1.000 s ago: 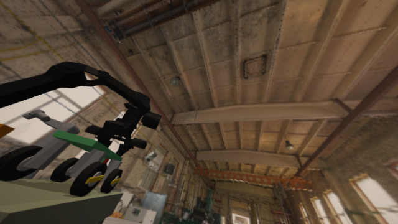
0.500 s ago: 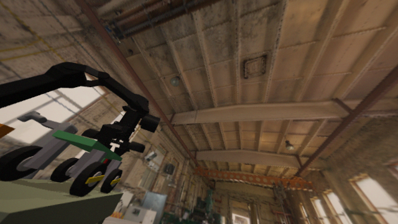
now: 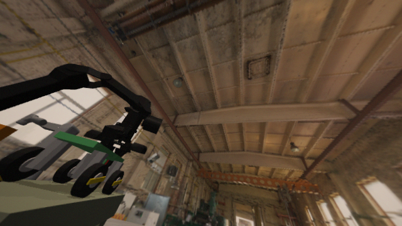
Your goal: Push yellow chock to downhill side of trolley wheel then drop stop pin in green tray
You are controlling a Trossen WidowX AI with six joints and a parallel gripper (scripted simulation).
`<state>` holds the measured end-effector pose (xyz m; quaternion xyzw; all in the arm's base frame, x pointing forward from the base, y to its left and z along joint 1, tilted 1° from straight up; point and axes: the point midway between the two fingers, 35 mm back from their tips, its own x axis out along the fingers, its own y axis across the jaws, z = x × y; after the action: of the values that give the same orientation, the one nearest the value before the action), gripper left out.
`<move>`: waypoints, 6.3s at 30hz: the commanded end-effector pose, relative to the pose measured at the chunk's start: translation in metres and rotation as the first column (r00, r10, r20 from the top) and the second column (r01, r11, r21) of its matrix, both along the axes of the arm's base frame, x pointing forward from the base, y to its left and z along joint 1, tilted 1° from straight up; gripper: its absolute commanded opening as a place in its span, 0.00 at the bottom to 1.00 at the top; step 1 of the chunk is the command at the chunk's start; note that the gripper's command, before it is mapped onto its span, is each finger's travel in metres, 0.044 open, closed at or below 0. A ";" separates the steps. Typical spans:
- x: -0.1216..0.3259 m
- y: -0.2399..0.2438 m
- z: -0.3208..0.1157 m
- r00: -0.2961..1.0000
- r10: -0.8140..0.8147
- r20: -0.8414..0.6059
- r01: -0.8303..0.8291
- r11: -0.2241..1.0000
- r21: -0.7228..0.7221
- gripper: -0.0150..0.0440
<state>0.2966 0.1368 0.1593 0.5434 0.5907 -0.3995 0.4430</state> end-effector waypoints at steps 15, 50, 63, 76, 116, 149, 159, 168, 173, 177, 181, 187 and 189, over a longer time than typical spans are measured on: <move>-0.001 -0.003 0.014 1.000 -0.002 0.003 0.002 1.000 0.001 0.25; -0.001 -0.006 0.035 1.000 -0.002 0.003 0.002 1.000 0.001 0.25; 0.000 -0.005 0.043 1.000 -0.002 0.003 0.002 1.000 0.001 0.25; -0.002 0.014 0.044 1.000 -0.002 0.003 0.002 1.000 0.003 0.25; -0.086 0.019 0.044 1.000 -0.002 -0.004 0.002 1.000 0.004 0.25; -0.073 -0.096 0.021 1.000 -0.002 -0.003 0.002 1.000 -0.007 0.25; -0.070 -0.131 0.016 1.000 -0.002 -0.002 0.002 1.000 -0.011 0.25; -0.068 -0.162 0.010 1.000 -0.002 -0.002 0.002 1.000 -0.014 0.25; -0.067 -0.180 0.008 1.000 -0.002 -0.002 0.002 1.000 -0.015 0.25; -0.066 -0.196 0.005 1.000 -0.002 -0.002 0.002 1.000 -0.017 0.25; -0.066 -0.211 0.004 1.000 -0.002 -0.002 0.002 1.000 -0.018 0.25; -0.065 -0.220 0.003 1.000 -0.002 -0.002 0.002 1.000 -0.019 0.25; -0.065 -0.220 0.003 1.000 -0.007 -0.003 0.007 1.000 -0.020 0.25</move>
<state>0.2308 -0.0797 0.1610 0.5406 0.5872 -0.4078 0.4435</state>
